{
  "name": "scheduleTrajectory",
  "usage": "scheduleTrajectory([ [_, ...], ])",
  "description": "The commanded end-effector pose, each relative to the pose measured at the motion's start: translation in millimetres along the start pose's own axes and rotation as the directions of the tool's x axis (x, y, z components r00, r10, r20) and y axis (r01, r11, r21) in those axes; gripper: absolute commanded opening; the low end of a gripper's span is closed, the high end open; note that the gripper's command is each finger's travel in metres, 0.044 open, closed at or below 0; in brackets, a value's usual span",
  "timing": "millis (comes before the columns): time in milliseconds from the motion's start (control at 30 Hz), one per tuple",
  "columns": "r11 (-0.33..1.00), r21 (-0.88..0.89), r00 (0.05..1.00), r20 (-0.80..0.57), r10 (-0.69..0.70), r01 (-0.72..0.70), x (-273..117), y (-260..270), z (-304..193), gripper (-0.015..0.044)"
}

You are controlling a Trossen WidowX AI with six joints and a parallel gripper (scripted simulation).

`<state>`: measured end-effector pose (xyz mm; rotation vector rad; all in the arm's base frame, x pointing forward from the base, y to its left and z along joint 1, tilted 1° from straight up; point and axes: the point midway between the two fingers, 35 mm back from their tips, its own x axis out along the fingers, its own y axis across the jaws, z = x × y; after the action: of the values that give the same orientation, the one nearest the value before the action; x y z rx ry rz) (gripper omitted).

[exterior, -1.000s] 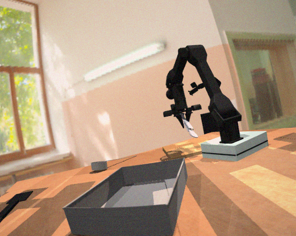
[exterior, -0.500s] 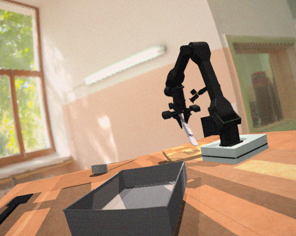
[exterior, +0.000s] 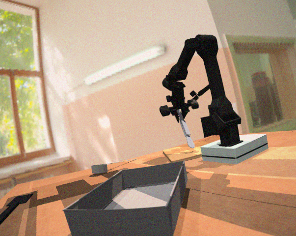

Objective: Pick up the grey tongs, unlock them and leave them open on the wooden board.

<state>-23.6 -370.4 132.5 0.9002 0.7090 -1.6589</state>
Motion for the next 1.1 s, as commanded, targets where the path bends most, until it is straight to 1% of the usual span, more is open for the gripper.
scheduleTrajectory([
  [0, 1.000, -0.003, 0.993, 0.120, -0.001, 0.002, -14, 1, 8, -0.0150],
  [433, 1.000, 0.010, 0.931, 0.365, -0.019, 0.017, -39, -3, 6, -0.0150],
  [867, 0.998, 0.056, 0.813, 0.580, -0.043, 0.012, -67, -11, -3, -0.0150],
  [1067, 0.998, 0.063, 0.797, 0.602, -0.046, 0.010, -70, -12, -5, -0.0150],
])
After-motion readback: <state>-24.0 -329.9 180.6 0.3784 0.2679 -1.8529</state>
